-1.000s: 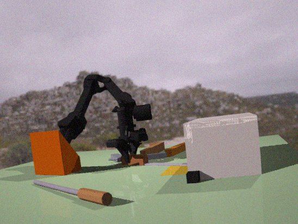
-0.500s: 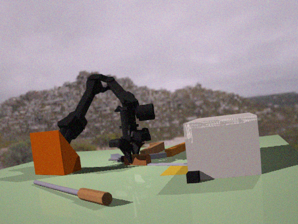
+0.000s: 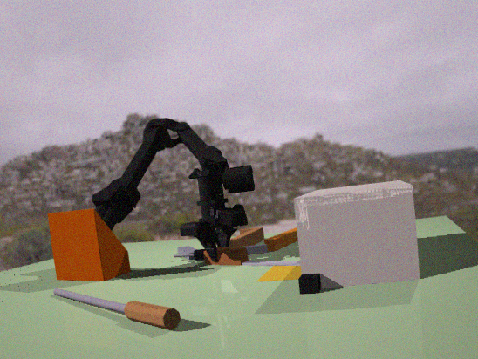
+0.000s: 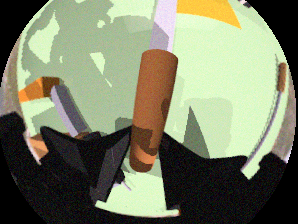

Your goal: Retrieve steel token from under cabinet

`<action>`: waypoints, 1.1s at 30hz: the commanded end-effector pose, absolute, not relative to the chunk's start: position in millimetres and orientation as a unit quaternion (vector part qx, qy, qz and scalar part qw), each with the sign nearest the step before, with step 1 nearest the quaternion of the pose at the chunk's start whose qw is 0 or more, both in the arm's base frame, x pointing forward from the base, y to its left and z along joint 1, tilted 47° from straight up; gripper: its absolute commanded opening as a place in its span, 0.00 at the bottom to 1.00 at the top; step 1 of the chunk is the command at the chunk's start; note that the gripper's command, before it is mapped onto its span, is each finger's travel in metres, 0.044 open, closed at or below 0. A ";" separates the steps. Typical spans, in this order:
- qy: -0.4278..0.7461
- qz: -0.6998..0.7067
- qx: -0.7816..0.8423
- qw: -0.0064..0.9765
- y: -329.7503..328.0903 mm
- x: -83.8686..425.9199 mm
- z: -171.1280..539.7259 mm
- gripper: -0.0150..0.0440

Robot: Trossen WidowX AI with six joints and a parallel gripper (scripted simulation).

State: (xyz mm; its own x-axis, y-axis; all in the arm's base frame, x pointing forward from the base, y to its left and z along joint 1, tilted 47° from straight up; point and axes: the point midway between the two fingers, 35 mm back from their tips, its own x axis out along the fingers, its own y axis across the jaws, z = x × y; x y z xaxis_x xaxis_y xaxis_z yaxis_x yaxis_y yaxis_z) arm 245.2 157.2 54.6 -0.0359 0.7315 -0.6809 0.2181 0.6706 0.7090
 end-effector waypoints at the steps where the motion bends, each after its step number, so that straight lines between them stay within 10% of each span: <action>1: 0.686 0.215 0.345 0.603 156.8 252.0 54.2 0.25; 33: 0.686 0.215 0.345 0.603 152.1 290.1 47.4 0.25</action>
State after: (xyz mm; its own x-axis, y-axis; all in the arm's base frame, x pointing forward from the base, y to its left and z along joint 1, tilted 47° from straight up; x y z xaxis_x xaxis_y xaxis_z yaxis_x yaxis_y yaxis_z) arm 284.1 152.3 47.6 -0.0361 0.7313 -0.6811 0.2190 0.6708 0.7086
